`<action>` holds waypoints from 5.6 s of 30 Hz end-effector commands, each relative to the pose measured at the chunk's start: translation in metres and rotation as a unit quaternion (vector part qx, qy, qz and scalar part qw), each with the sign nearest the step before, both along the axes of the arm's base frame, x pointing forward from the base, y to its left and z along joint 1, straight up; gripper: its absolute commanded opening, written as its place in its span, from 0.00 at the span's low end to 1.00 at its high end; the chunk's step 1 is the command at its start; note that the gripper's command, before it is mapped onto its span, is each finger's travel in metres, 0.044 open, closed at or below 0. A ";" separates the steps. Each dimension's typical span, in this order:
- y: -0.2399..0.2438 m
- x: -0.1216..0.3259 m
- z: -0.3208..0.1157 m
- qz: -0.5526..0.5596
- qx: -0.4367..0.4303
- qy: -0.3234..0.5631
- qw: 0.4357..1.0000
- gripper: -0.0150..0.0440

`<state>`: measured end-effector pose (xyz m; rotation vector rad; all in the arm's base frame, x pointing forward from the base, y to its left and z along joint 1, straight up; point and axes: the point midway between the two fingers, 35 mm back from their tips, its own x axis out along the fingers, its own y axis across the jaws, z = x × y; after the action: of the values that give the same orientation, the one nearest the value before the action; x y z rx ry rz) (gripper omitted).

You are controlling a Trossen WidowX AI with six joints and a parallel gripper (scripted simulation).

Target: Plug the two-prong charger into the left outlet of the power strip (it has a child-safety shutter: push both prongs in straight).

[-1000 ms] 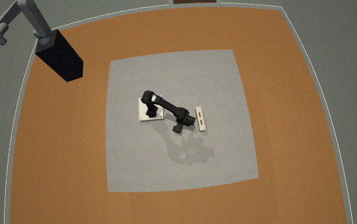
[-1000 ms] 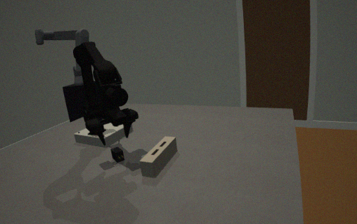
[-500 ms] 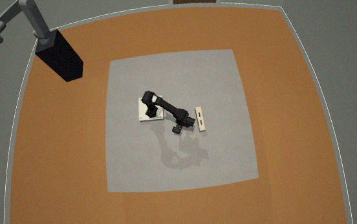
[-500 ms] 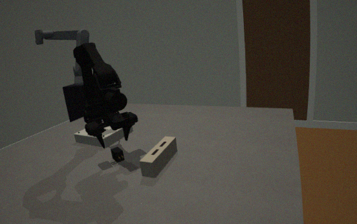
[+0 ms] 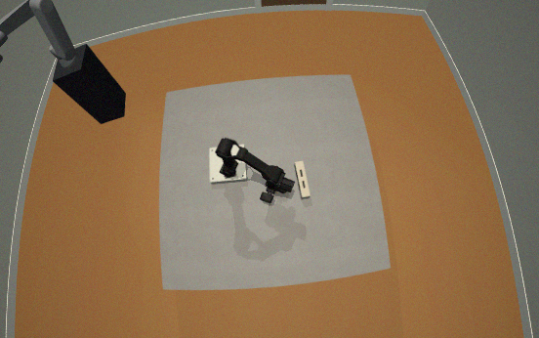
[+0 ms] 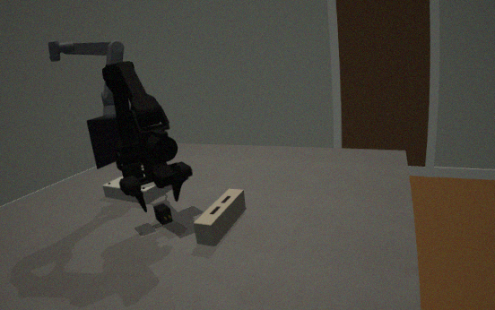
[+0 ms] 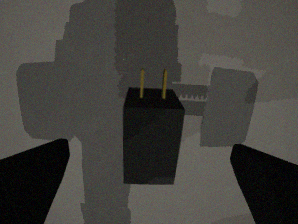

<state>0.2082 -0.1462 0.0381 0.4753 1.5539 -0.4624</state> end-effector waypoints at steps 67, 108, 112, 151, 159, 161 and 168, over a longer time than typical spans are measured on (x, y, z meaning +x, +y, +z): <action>0.007 -0.002 0.018 0.023 0.005 0.005 1.000 0.25; 0.047 0.058 -0.020 0.252 -0.001 0.003 0.968 0.25; 0.047 0.063 -0.020 0.254 -0.001 0.003 0.967 0.25; 0.049 0.104 -0.021 0.267 -0.002 0.001 0.964 0.25; 0.048 0.104 -0.021 0.267 -0.002 0.001 0.964 0.25; 0.048 0.104 -0.022 0.267 -0.002 0.001 0.964 0.25; 0.048 0.104 -0.022 0.267 -0.002 0.001 0.964 0.25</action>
<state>0.3125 -0.0977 0.0173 0.0389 1.6018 -0.0451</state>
